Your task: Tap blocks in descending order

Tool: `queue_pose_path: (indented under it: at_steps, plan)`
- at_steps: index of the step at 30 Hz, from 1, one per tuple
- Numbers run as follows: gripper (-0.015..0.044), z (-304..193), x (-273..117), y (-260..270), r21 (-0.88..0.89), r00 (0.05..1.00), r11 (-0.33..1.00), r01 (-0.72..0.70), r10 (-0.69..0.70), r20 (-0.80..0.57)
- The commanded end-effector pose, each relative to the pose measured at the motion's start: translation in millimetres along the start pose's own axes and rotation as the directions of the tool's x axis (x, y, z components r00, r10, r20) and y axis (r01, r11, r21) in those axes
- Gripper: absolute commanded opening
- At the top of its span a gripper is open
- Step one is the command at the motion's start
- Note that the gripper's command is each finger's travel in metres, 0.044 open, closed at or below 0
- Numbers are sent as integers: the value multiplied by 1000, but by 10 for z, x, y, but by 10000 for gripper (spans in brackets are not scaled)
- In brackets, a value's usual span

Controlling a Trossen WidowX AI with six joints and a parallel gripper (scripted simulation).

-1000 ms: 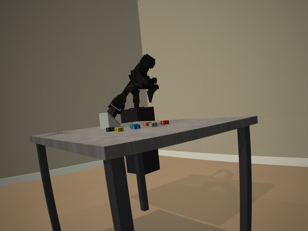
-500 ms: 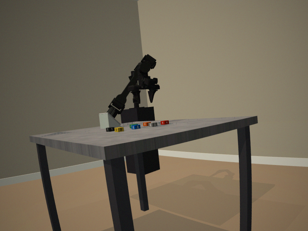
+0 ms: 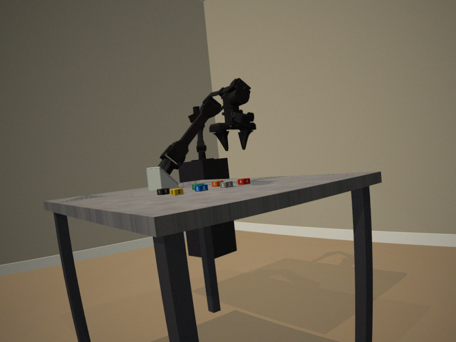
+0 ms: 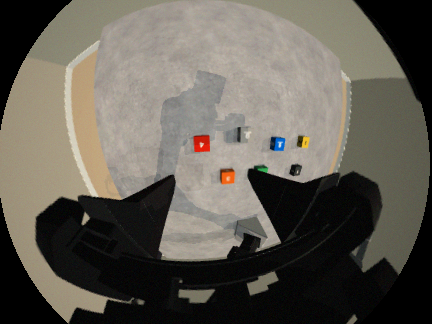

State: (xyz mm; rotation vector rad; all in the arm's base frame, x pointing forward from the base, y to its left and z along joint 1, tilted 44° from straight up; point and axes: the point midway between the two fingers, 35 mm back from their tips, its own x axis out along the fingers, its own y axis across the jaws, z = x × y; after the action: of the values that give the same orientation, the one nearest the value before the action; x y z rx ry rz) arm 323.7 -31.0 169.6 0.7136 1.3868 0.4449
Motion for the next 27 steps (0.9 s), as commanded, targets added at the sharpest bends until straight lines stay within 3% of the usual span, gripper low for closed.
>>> queue_pose_path:
  at_steps: [1, 19, 24, 27]
  plan:
    - [400, 80, 6, 69, 16, 1000, 1000, -5, 5, -2]
    - [400, 89, 6, 39, 16, 1000, 1000, -5, 5, -2]
    - [400, 244, 8, -747, 16, 1000, 1000, 0, 0, -1]
    - [400, 252, 9, -871, 15, 1000, 1000, -1, 1, -1]
